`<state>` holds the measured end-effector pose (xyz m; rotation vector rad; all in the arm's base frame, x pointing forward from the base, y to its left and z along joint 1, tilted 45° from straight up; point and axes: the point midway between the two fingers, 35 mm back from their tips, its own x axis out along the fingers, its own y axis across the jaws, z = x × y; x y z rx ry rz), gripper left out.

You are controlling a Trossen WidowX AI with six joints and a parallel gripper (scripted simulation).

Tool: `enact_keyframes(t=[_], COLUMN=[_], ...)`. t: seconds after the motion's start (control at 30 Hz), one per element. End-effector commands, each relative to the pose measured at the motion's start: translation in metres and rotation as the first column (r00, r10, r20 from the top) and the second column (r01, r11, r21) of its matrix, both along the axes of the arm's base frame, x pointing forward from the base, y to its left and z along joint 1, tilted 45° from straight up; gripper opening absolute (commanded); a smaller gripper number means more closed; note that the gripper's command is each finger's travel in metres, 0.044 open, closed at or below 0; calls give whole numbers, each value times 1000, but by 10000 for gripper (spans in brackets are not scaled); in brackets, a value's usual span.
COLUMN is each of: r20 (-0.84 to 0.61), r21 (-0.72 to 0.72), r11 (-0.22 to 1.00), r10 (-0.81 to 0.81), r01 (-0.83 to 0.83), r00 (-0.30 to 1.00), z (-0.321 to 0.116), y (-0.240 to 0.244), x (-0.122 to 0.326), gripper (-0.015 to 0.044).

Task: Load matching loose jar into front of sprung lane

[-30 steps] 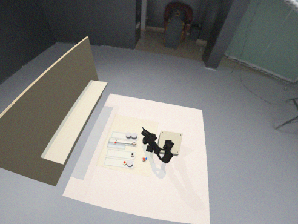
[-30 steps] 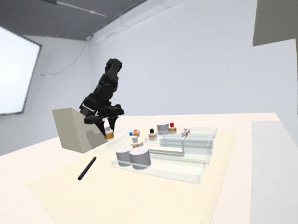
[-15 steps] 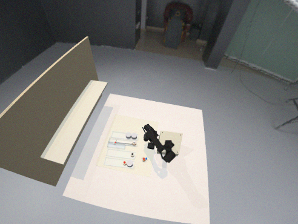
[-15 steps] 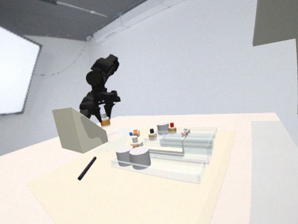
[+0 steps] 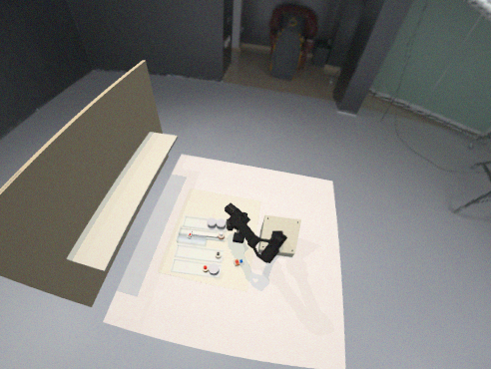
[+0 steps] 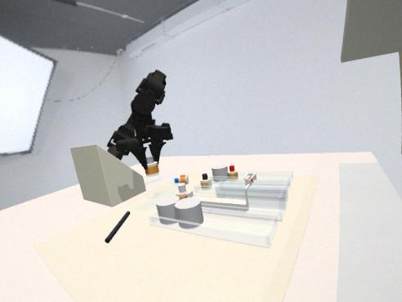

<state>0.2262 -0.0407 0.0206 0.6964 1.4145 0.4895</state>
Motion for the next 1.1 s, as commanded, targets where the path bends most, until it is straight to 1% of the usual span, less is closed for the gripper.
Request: enact_keyframes(t=[0.0,0.3,0.67,1.07], r20=[9,35,36,36], r21=[3,10,11,11], r11=[1000,999,999,999], r10=[9,33,34,34], r01=[-9,-34,-34,-34], r00=[1000,999,999,999], z=[-9,-28,-44,-45], y=[2,12,29,29], x=[22,67,72,74], gripper=[0,0,0,0])
